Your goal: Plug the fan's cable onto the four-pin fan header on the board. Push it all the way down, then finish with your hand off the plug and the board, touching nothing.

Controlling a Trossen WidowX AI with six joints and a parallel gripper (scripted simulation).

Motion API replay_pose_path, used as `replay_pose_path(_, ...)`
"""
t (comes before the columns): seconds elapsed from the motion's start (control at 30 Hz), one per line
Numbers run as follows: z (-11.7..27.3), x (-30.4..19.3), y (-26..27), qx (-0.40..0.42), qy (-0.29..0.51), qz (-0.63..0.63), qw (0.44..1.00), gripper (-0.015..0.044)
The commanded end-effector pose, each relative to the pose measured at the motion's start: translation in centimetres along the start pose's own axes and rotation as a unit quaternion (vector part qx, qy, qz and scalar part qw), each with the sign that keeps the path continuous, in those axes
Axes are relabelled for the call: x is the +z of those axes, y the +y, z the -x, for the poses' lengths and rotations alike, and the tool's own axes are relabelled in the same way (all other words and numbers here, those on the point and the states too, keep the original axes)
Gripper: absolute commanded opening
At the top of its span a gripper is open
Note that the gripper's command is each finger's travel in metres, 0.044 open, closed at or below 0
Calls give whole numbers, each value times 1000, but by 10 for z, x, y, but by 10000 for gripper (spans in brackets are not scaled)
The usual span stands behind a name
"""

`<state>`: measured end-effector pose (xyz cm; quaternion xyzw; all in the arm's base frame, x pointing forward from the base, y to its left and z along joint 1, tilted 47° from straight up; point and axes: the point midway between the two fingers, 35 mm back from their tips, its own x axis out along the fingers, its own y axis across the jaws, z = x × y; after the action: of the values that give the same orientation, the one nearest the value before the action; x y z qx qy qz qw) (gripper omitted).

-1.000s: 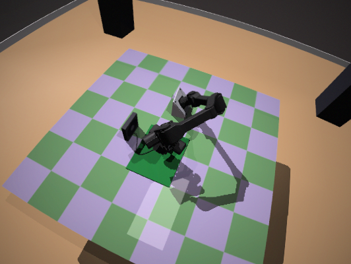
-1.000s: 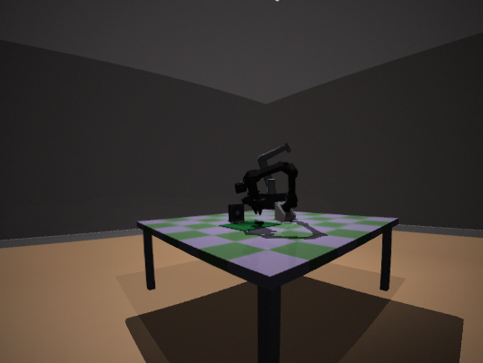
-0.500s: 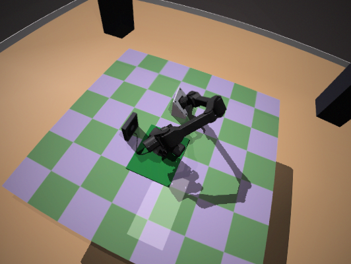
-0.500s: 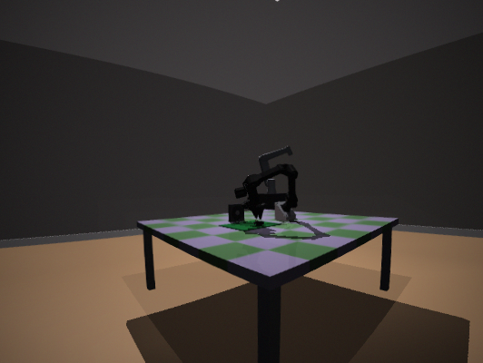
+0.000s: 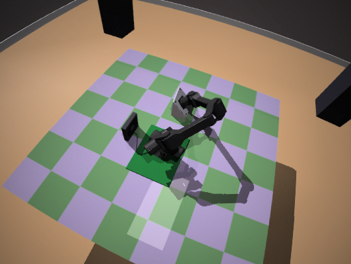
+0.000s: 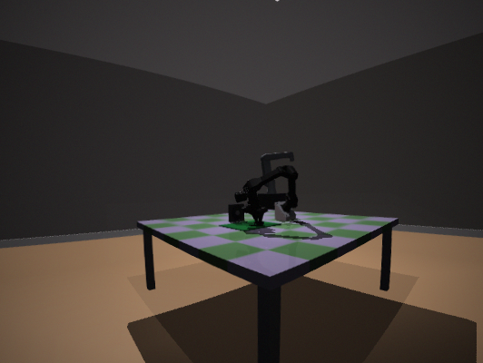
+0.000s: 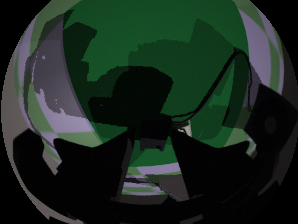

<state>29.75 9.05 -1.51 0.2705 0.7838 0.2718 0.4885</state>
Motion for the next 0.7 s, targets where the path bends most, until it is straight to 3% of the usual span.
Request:
replay_pose_path(0.0, -6, 0, 0, 2, 3, -3, 1000, 210)
replay_pose_path(0.1, -6, 0, 0, 2, 3, -3, 1000, 210)
replay_pose_path(0.27, -3, 0, 0, 0, 2, 0, 1000, 79)
replay_pose_path(0.67, 1, -1, 0, 0, 2, -1, 1000, 0)
